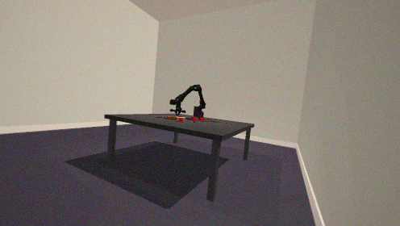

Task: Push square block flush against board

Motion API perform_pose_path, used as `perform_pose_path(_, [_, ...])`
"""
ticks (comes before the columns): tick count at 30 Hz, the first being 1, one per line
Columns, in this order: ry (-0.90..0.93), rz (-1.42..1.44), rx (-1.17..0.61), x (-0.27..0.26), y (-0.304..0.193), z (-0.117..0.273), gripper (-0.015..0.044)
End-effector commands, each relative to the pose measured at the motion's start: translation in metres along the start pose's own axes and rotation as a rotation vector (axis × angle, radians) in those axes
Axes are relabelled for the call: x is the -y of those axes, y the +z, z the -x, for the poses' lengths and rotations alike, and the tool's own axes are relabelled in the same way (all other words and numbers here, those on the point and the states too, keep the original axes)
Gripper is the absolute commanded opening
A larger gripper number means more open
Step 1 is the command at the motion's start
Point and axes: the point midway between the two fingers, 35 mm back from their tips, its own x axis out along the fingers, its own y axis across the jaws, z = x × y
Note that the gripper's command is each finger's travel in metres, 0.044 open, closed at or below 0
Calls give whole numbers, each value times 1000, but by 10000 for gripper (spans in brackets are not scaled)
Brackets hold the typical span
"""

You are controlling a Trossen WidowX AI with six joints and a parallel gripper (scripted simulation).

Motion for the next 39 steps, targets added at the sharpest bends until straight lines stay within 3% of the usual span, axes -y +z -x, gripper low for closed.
perform_pose_path(1, [1, 0, 2, 0, -5, 0, 0])
perform_pose_path(27, [1, -1, 1, -1, -48, 0, 0])
perform_pose_path(32, [-1, -1, -1, 1, -44, 52, 0])
perform_pose_path(39, [-9, 38, -6, 6, -23, 58, 0])
